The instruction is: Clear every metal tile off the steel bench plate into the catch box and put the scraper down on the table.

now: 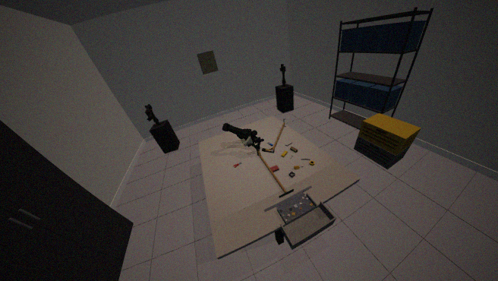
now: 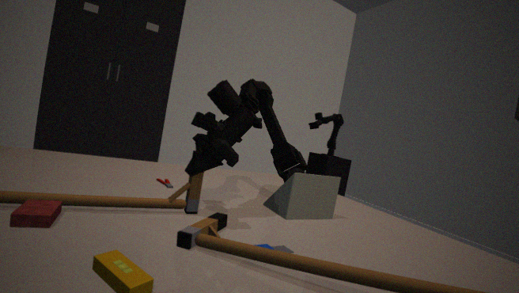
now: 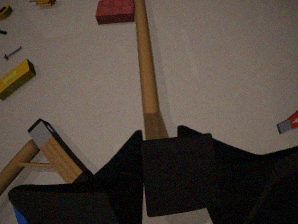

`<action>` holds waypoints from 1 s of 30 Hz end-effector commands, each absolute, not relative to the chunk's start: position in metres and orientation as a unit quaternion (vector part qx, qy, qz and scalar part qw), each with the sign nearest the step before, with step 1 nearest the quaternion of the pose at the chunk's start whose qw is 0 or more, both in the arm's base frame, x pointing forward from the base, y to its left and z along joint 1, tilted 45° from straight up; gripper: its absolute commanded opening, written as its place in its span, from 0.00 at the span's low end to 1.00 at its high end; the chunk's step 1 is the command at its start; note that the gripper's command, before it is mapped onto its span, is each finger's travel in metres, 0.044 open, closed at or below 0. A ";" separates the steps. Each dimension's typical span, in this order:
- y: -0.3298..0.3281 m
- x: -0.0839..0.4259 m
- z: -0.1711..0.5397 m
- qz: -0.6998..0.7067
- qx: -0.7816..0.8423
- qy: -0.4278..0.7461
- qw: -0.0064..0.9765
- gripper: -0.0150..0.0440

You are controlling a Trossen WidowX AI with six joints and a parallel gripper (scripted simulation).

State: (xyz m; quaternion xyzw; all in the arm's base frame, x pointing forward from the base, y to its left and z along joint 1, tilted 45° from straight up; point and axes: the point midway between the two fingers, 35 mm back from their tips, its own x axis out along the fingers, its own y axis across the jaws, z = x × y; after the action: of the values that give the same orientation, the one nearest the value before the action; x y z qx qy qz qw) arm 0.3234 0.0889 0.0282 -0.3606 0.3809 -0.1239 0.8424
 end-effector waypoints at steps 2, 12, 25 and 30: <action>0.090 0.309 0.029 -0.124 -0.357 0.379 0.845 0.25; 0.086 0.281 0.027 -0.123 -0.358 0.379 0.844 0.25; 0.079 0.266 0.030 -0.123 -0.360 0.379 0.844 0.25; 0.074 0.267 0.035 -0.122 -0.360 0.380 0.843 0.25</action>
State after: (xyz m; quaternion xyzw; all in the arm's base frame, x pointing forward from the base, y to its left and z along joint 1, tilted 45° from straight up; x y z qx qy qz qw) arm 0.2664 0.0768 0.0311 -0.3604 0.3808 -0.1234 0.8425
